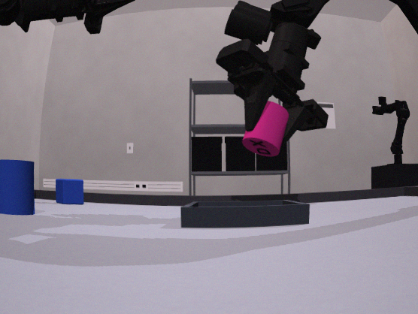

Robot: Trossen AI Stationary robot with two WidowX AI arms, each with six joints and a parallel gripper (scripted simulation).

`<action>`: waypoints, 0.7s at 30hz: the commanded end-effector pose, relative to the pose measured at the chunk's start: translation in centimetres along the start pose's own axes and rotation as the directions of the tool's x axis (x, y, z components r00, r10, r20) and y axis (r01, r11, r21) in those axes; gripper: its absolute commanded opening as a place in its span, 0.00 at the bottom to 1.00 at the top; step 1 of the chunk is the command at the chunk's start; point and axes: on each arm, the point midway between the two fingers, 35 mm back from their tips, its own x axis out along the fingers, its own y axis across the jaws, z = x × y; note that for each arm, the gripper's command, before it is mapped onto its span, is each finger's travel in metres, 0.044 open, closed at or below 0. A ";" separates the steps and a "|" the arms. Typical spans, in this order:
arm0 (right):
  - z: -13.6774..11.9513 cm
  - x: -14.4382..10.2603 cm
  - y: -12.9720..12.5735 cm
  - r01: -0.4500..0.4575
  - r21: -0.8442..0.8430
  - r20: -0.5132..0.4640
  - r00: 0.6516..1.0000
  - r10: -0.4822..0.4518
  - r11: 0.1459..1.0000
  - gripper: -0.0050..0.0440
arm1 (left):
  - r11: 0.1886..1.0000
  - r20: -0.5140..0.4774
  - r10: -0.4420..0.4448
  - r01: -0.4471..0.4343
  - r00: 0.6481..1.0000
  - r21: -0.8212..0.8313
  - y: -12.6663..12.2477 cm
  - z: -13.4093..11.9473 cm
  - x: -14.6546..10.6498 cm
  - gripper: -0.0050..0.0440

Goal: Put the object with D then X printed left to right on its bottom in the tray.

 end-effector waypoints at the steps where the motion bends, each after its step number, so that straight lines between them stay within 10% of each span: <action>1: -0.9 -1.4 2.0 -0.120 -0.185 0.000 0.993 0.122 0.975 0.49 | 1.000 0.027 0.001 -0.001 1.000 0.008 0.0 1.2 0.0 0.00; 21: -5.4 -3.6 5.0 -0.329 -0.793 -0.094 0.898 0.429 0.513 0.49 | 1.000 0.024 0.001 -0.001 1.000 0.007 0.0 1.2 0.2 0.00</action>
